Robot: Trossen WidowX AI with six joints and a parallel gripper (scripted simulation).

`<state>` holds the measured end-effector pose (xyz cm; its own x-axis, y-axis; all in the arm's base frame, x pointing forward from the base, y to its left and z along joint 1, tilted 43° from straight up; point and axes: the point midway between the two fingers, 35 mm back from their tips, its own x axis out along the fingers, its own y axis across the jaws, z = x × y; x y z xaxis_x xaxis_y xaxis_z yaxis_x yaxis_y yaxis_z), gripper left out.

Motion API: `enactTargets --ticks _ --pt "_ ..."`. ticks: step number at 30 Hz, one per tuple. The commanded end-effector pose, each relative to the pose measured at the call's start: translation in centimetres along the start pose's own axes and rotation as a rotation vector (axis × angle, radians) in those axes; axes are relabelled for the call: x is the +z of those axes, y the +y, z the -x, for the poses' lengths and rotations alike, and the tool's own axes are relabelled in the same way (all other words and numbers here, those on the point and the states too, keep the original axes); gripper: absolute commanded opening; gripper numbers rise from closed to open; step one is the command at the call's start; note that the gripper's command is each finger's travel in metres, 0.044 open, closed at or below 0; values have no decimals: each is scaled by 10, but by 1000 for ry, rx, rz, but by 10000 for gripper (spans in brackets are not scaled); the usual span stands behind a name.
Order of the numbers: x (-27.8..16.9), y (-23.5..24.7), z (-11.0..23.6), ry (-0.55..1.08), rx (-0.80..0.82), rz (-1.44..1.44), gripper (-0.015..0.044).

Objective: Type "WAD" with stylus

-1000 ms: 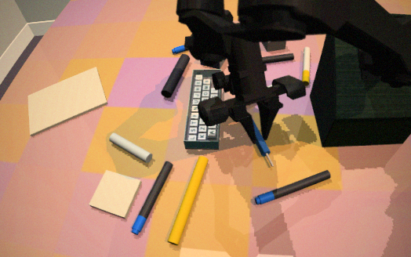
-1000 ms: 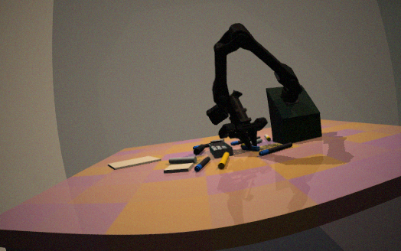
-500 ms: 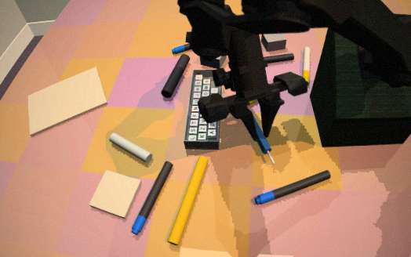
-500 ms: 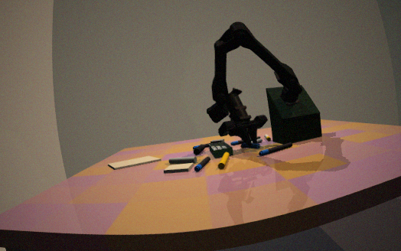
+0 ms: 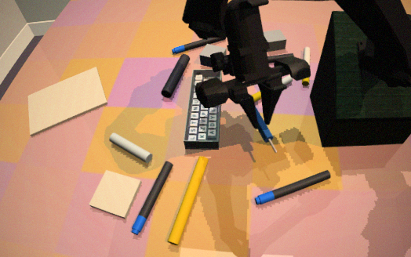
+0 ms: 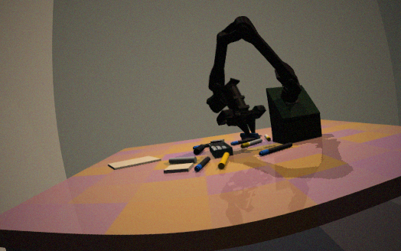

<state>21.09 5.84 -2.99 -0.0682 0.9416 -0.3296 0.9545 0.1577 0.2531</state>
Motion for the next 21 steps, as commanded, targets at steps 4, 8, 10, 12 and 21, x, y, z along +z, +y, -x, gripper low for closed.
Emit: enactTargets --ticks 4,8,10,12,21 --pt "11 -16 -6 -118 -85 89 0" --pt "22 -24 -8 -220 -140 160 0" --pt "27 -27 -8 -274 -163 194 0" --pt "33 -29 -7 -330 -182 227 0" --pt "55 -30 2 -600 -231 367 0"
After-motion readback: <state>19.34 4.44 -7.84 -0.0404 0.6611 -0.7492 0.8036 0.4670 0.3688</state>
